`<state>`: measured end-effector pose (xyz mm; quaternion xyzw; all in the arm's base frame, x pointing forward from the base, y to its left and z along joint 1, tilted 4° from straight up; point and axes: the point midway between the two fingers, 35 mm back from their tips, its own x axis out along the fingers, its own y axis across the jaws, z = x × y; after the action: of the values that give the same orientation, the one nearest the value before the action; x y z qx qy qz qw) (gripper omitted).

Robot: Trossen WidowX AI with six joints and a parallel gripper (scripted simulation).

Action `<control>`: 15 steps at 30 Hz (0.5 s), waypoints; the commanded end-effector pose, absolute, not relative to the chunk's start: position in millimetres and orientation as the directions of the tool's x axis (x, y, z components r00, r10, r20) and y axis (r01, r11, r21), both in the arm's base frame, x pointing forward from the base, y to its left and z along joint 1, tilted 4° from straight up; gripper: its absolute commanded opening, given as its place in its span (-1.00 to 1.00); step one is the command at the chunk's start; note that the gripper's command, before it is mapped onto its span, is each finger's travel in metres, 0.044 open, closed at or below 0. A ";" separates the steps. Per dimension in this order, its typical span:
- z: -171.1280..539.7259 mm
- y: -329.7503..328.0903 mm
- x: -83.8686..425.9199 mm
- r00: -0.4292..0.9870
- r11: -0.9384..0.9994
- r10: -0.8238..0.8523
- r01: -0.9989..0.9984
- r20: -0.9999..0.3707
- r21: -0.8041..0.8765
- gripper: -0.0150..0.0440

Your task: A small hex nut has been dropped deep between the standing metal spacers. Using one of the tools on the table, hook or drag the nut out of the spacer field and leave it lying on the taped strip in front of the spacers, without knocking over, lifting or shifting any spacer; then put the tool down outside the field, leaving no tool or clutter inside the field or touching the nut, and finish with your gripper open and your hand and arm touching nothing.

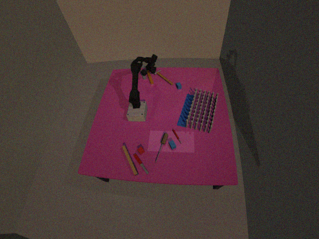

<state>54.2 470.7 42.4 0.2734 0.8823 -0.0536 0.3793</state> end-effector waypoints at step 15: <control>13.5 350.4 306.4 0.294 0.812 0.544 0.052 -0.786 0.581 1.00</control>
<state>267.1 387.2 15.5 0.2925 0.6410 0.1553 0.6925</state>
